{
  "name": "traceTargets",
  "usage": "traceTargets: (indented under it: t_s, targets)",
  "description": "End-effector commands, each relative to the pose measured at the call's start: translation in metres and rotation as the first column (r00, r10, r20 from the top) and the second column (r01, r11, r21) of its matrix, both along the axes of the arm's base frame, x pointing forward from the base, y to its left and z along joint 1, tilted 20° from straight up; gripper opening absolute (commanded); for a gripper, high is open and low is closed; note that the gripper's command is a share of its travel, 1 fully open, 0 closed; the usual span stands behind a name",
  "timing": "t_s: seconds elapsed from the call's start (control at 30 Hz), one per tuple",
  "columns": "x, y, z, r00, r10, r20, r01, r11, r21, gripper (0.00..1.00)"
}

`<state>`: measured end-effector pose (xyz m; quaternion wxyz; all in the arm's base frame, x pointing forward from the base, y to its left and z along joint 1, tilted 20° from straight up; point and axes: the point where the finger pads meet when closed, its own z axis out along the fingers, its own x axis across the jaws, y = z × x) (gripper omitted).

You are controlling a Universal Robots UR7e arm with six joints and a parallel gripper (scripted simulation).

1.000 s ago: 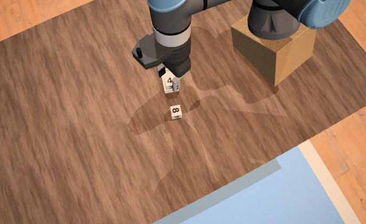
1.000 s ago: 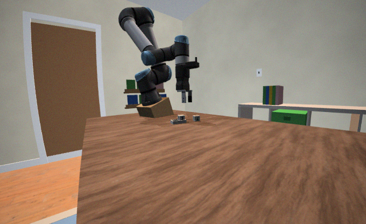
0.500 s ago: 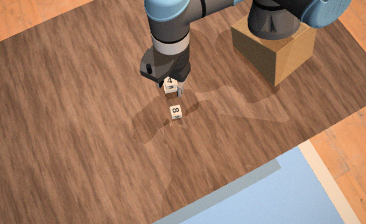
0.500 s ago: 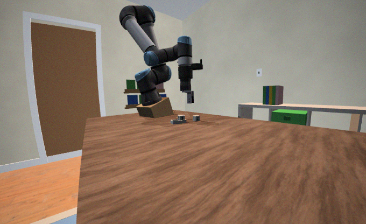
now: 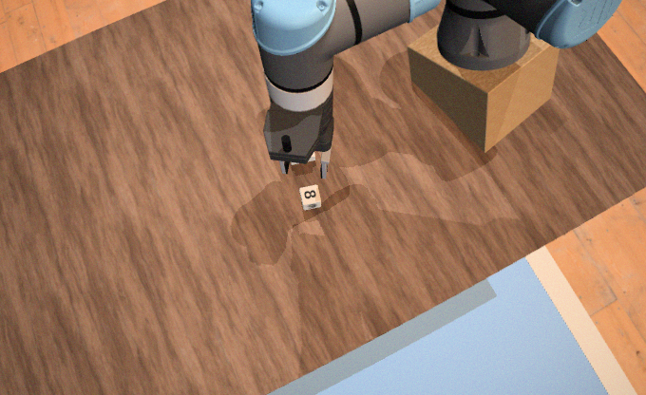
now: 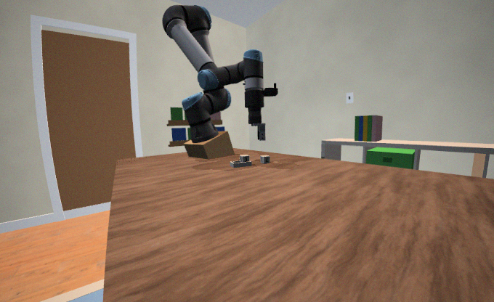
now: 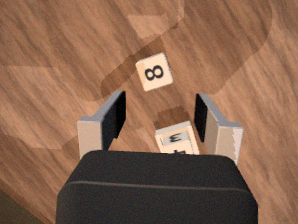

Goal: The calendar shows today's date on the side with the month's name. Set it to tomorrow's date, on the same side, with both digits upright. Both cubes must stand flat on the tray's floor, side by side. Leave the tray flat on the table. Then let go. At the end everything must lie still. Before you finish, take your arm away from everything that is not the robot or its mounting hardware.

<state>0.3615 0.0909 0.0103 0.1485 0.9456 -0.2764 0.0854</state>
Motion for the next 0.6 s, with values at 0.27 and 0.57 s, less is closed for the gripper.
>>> traceTargets:
  t_s: [0.27,0.57]
  targets:
    - [0.0031,0.0127,-0.0072,0.96,0.265,-0.086,-0.267,0.964,-0.007,1.0]
    - [0.0027,0.0145,-0.0094,0.943,0.315,-0.106,-0.318,0.948,-0.006,1.0]
